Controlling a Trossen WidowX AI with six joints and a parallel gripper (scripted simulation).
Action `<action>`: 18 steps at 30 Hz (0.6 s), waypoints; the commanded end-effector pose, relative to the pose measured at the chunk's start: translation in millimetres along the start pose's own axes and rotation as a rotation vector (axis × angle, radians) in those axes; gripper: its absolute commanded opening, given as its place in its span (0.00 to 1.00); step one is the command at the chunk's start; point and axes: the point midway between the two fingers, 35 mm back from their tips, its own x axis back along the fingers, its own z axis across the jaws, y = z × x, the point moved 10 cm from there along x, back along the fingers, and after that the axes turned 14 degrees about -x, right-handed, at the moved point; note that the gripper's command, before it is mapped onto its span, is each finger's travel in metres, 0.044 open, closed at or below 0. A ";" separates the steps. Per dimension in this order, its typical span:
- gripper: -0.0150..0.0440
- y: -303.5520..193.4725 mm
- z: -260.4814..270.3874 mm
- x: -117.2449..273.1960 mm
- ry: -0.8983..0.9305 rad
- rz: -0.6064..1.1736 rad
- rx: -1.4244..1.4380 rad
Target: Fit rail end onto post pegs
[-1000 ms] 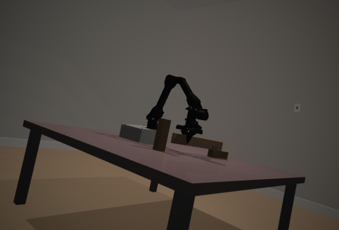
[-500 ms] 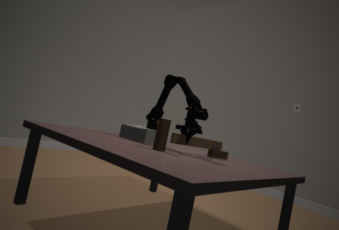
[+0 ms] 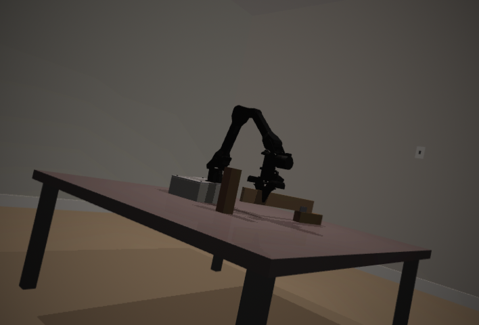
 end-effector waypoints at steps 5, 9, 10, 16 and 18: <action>0.25 -2.7 -0.4 0.4 0.001 -0.003 0.003; 0.25 -3.9 -0.7 0.0 0.001 -0.003 0.003; 0.25 -4.2 -0.8 -0.1 0.000 -0.003 0.003; 0.25 -5.9 -1.3 -0.8 0.000 -0.003 0.003; 0.25 -6.5 -1.5 -1.0 0.000 -0.003 0.003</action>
